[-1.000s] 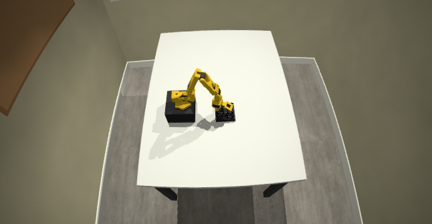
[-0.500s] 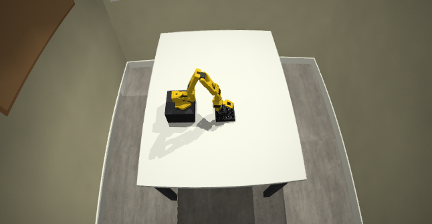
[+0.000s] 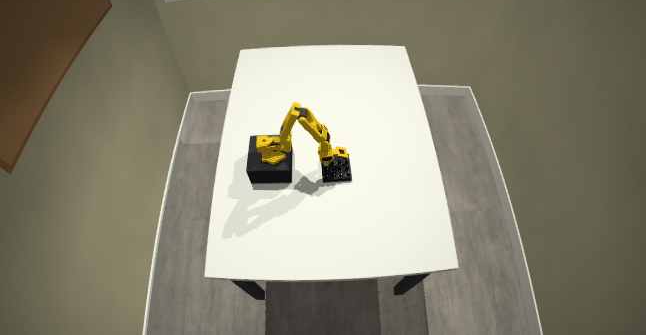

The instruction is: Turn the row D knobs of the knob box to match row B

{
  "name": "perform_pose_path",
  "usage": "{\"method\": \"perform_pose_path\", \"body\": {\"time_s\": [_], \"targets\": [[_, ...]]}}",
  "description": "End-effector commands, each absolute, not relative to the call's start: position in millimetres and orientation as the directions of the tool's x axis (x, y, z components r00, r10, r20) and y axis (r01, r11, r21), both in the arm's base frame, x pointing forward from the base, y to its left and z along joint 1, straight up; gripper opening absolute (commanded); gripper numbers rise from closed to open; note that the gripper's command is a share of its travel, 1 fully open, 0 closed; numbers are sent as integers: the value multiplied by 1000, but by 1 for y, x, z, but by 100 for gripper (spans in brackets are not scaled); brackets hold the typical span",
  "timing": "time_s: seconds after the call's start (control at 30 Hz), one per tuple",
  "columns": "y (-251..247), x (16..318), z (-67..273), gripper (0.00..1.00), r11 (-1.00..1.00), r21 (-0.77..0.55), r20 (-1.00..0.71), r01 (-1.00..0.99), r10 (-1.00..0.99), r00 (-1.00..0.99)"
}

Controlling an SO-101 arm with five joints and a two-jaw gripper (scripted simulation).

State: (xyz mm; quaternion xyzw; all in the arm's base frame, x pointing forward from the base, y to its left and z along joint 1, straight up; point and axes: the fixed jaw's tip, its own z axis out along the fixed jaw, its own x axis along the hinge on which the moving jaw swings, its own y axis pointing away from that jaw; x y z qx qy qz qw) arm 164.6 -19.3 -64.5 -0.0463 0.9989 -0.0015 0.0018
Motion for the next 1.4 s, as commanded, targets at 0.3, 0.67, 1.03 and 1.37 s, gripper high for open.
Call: {"method": "perform_pose_path", "body": {"time_s": [0.3,0.67,1.03,1.37], "targets": [[-21,163,-63,1,961,-1,-1,-277,-277,-961],[-21,162,-63,1,891,-1,-1,-455,-455,-891],[-21,161,-63,1,808,-1,-1,-589,-589,-808],[-22,161,-63,1,719,-1,-1,-695,-695,-719]]}}
